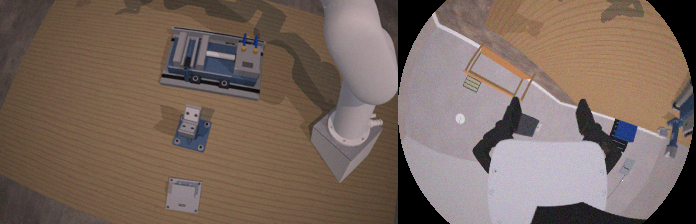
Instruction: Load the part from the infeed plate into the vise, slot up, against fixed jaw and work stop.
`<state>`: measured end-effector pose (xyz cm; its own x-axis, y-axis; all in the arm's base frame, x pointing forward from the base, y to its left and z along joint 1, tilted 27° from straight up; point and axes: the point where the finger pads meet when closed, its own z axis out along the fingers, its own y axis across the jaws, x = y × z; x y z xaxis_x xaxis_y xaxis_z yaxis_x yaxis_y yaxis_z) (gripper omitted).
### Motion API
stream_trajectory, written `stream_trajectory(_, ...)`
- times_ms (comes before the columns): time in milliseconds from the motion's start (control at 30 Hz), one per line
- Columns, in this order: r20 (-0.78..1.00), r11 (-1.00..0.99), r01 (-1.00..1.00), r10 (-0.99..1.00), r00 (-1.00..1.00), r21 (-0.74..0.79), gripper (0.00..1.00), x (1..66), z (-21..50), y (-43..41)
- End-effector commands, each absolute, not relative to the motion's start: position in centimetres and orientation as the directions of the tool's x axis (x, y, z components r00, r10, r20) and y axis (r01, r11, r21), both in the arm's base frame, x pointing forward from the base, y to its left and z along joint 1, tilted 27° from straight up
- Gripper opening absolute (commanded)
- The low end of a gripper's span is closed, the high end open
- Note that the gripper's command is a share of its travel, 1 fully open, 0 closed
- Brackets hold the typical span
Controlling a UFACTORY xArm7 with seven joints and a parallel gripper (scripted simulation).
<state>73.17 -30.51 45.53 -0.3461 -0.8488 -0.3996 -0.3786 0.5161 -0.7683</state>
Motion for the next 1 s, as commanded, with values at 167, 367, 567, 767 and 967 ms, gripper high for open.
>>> stream_trajectory(167, -0.399, 0.514, -0.375, -0.85, -0.343, -0.772, 1.0, 73.2, 45.9, -30.4)
stream_trajectory(367, -0.399, 0.514, -0.375, -0.85, -0.343, -0.772, 1.0, 73.2, 45.9, -30.4)
stream_trajectory(567, -0.4, 0.514, -0.375, -0.85, -0.343, -0.771, 1.0, 73.2, 45.9, -30.4)
stream_trajectory(767, -0.413, 0.526, -0.446, -0.849, -0.33, -0.724, 1.0, 73.9, 43.9, -25.9)
stream_trajectory(967, -0.42, 0.529, -0.523, -0.849, -0.321, -0.668, 1.0, 74.2, 41.6, -20.7)
